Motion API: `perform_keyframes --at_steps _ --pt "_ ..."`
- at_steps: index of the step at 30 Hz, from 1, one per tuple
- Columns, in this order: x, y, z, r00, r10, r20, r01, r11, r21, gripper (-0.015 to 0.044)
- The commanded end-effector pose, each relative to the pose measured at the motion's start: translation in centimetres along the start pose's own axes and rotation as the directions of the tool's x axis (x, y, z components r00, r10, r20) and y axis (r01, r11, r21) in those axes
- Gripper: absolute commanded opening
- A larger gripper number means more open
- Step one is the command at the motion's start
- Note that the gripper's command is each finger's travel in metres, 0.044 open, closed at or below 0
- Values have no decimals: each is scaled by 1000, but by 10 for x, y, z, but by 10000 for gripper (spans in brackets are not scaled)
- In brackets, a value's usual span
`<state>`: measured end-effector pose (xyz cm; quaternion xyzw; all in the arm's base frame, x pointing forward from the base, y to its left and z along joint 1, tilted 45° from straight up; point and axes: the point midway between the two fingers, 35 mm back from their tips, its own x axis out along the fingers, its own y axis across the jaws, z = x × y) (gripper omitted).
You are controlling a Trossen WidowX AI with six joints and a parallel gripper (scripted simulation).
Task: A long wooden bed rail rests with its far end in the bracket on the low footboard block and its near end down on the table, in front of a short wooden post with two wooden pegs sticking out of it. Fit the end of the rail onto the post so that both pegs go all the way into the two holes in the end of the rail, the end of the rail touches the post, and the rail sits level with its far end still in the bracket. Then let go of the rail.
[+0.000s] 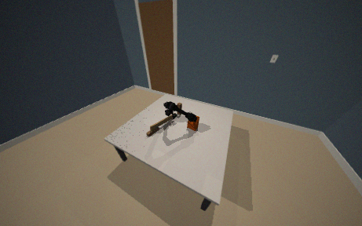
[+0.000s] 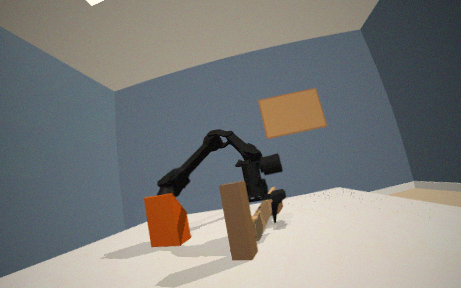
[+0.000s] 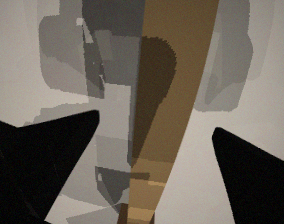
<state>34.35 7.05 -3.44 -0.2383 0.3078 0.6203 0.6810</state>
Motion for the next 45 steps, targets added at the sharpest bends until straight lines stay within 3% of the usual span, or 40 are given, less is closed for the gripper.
perform_keyframes --at_steps 1,13,21,45 --pt "4 2 0 1000 8 4 -8 1000 5 387" --pt "4 2 0 1000 8 4 -8 1000 5 72" --pt "4 2 0 1000 8 4 -8 1000 5 0" --pt "-3 1 -1 1000 7 4 -8 1000 5 0"
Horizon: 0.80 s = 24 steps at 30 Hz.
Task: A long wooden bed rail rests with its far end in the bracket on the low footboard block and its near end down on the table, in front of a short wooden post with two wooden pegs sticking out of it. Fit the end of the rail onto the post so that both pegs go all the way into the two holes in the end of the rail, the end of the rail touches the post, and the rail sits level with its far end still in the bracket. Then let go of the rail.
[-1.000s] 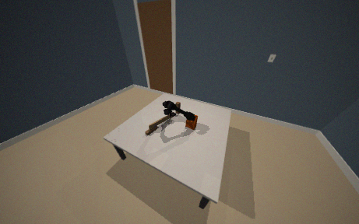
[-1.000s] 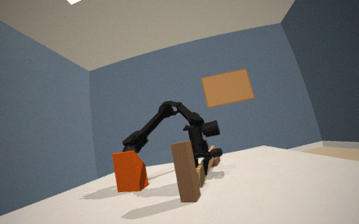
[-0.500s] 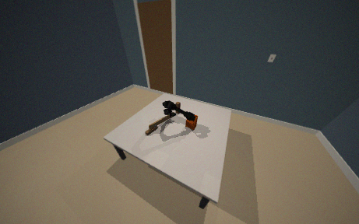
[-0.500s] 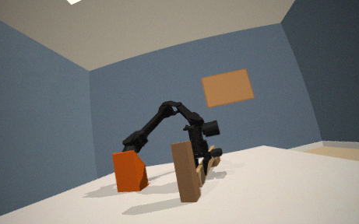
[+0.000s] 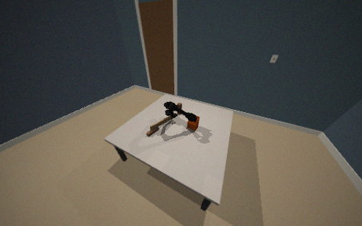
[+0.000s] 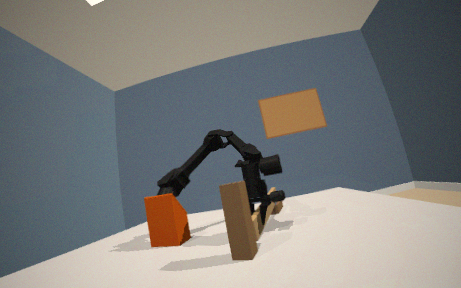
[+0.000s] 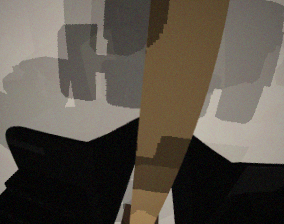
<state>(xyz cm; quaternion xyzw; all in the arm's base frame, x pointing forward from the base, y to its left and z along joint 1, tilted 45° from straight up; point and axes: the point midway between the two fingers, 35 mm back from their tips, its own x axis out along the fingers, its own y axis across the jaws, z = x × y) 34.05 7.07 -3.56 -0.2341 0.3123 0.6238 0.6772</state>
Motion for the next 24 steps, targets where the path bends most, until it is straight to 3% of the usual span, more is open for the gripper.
perform_keyframes --at_steps 1,24 --pt "-4 -2 0 1000 -7 5 7 1000 -2 0" --pt "-16 -3 0 1000 -7 5 7 1000 -2 0"
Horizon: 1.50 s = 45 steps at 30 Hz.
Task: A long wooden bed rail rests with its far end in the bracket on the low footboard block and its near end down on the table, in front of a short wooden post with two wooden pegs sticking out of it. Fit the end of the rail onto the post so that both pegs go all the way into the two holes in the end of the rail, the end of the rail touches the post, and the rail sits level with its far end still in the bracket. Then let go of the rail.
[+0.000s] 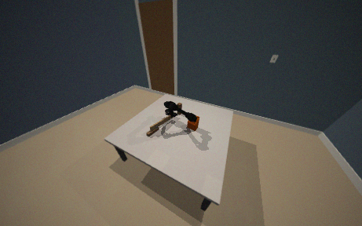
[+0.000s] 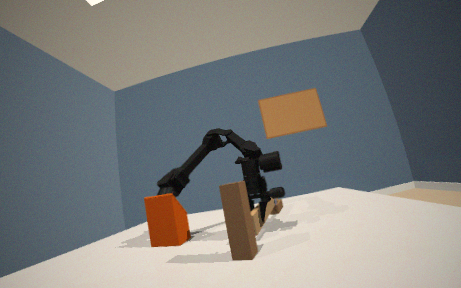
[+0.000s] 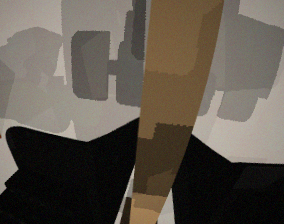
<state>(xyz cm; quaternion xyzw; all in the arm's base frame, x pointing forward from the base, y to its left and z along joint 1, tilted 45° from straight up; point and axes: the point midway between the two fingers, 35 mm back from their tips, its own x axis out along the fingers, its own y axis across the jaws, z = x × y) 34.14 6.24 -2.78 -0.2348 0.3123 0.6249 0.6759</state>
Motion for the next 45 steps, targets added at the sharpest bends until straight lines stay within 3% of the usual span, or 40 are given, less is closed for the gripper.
perform_keyframes --at_steps 1,45 --pt "-5 -2 0 1000 -10 6 10 1000 0 0" --pt "-20 -2 0 1000 -10 5 10 1000 0 0"
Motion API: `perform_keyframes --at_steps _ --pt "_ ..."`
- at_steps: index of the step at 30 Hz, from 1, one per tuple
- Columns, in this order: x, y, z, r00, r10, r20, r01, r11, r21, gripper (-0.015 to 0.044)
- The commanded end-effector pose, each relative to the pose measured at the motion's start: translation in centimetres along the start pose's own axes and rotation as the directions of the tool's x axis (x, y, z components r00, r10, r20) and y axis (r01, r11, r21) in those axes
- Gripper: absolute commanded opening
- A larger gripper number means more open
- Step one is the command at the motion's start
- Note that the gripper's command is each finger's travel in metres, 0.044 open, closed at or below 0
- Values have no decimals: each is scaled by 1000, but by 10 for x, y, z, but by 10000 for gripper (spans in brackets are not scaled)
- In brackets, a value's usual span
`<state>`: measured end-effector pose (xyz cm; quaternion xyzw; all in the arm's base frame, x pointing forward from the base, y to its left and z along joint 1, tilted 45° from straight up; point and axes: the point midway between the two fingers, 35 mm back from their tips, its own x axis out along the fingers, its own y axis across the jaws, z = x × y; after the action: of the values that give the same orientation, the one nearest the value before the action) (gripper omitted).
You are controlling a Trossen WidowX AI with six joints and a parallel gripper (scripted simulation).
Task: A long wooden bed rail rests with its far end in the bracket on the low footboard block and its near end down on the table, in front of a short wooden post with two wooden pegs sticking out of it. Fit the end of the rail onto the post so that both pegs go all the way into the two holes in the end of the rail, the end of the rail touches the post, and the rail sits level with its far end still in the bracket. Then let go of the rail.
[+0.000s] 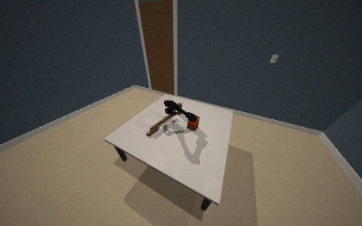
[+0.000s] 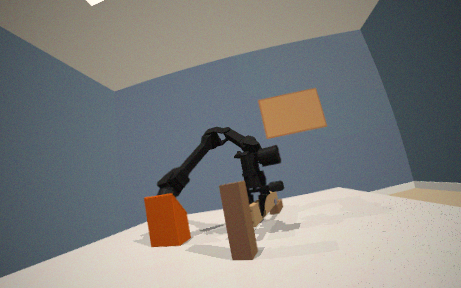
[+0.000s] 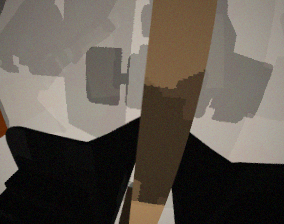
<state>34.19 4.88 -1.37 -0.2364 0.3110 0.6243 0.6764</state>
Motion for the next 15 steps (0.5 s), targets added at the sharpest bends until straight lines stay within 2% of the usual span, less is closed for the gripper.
perform_keyframes --at_steps 1,15 --pt "0 -1 0 1000 -7 5 7 1000 3 0" --pt "1 0 0 1000 -7 5 7 1000 3 0"
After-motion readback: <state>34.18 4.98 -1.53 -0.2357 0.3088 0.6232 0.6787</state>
